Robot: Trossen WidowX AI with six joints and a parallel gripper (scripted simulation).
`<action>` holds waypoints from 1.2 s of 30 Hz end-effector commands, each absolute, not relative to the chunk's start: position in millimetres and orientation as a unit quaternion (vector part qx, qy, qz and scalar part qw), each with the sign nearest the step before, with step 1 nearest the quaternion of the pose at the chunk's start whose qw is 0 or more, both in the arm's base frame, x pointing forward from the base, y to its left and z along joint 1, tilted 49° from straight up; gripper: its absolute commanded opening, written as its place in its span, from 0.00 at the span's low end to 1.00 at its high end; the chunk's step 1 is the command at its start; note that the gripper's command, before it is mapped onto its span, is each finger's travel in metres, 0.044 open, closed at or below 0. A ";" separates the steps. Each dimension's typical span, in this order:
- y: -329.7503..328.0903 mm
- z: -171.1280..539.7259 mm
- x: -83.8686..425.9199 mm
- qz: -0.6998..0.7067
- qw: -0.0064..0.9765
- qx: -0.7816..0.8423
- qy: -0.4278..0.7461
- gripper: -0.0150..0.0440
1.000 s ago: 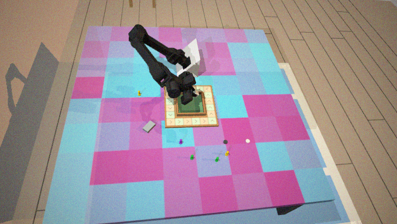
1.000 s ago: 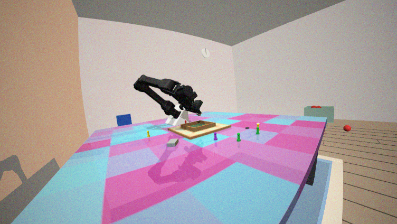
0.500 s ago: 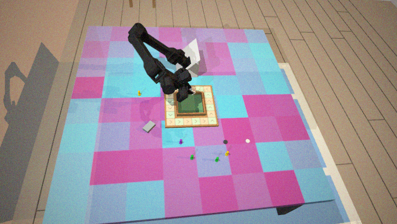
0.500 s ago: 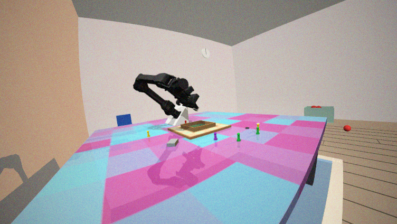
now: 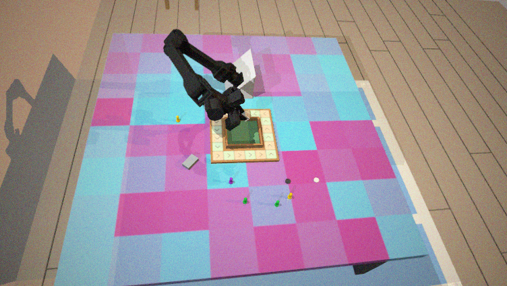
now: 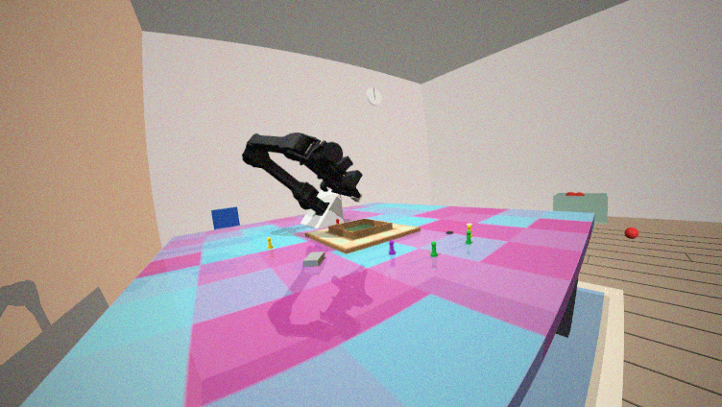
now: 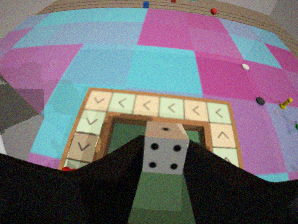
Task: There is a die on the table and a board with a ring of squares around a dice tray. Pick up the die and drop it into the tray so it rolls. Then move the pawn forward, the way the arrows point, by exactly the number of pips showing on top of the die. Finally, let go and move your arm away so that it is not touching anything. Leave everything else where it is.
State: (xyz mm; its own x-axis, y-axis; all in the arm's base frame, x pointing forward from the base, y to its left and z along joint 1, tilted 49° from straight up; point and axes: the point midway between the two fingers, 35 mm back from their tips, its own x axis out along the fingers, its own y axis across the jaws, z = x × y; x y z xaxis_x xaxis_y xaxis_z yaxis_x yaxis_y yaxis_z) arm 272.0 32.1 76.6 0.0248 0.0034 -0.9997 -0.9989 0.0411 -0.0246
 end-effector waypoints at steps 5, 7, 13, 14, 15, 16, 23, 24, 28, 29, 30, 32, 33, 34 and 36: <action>38.7 82.4 272.7 0.484 0.518 -0.494 0.503 0.70; 55.5 97.1 273.0 0.485 0.520 -0.493 0.502 0.79; 60.0 96.6 271.5 0.472 0.503 -0.498 0.525 1.00; 57.2 89.3 270.1 0.456 0.481 -0.506 0.552 1.00; 53.7 81.1 268.6 0.432 0.452 -0.519 0.582 1.00; 50.2 74.1 267.6 0.405 0.423 -0.535 0.609 1.00; 41.8 54.3 274.2 0.237 0.268 -0.656 0.664 1.00; 41.8 54.3 274.2 0.237 0.268 -0.656 0.664 1.00; 42.2 51.1 261.7 0.255 0.298 -0.627 0.673 0.91; 41.1 50.9 254.6 0.232 0.316 -0.618 0.681 0.87; 39.4 50.6 245.7 0.202 0.339 -0.606 0.690 0.82; 35.2 49.8 227.9 0.142 0.383 -0.580 0.705 0.73; 32.7 49.3 219.1 0.111 0.404 -0.566 0.710 0.69; 30.0 48.7 210.3 0.080 0.425 -0.552 0.713 0.64; 23.9 47.4 192.8 0.017 0.465 -0.520 0.716 0.59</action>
